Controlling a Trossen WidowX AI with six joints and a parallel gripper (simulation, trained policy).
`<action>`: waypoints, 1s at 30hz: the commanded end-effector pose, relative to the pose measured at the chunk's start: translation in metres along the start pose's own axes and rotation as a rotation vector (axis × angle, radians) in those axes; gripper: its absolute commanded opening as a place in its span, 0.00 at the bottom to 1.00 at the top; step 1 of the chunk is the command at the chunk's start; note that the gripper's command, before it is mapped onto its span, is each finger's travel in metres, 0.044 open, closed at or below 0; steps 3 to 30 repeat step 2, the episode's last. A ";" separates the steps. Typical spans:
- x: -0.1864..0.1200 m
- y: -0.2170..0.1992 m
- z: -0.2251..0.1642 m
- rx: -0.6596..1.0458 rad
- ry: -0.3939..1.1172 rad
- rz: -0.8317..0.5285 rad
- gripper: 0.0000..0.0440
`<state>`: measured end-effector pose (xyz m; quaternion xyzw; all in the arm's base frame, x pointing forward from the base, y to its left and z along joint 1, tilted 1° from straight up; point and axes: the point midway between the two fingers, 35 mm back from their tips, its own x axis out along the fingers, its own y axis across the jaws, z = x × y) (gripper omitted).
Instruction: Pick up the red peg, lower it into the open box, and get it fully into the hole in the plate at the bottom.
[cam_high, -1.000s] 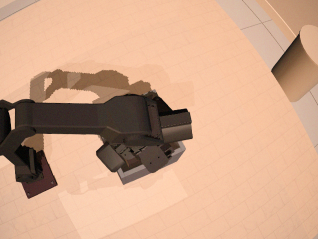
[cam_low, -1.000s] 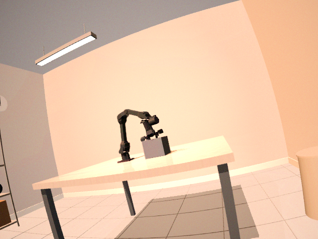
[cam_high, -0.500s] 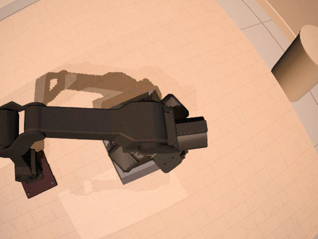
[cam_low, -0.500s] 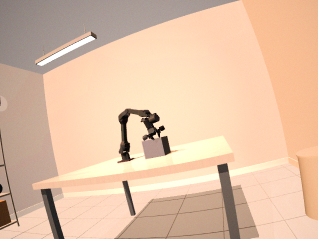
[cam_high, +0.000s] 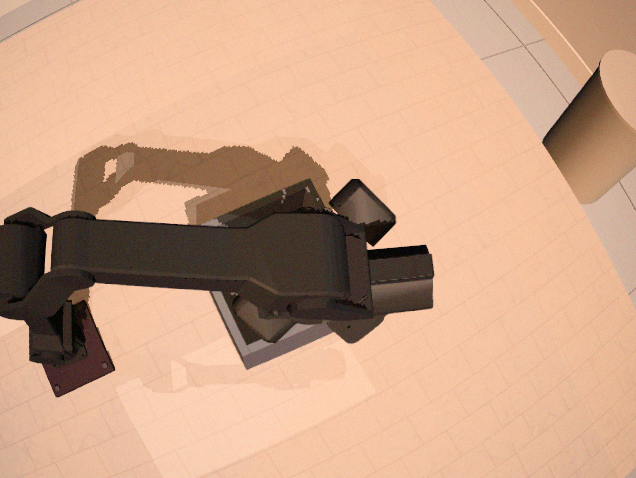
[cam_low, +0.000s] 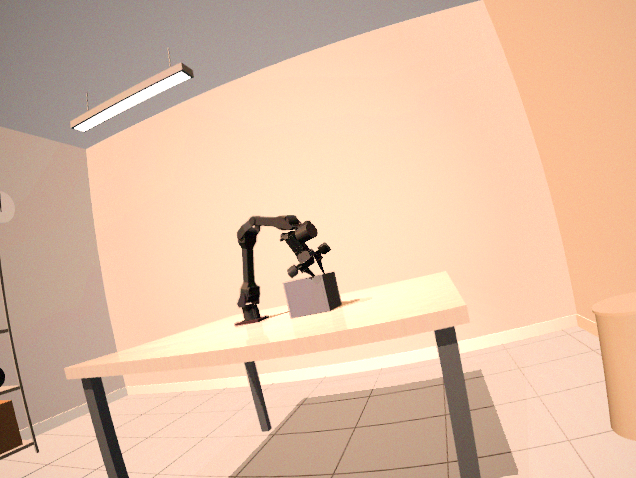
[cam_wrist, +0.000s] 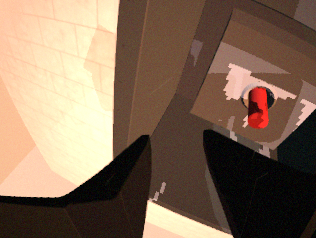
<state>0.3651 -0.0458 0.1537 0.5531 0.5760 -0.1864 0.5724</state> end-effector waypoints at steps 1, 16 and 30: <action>-0.001 0.004 0.002 -0.015 0.022 0.022 0.32; -0.001 0.005 0.003 -0.019 0.025 0.028 0.32; -0.001 0.005 0.003 -0.019 0.025 0.028 0.32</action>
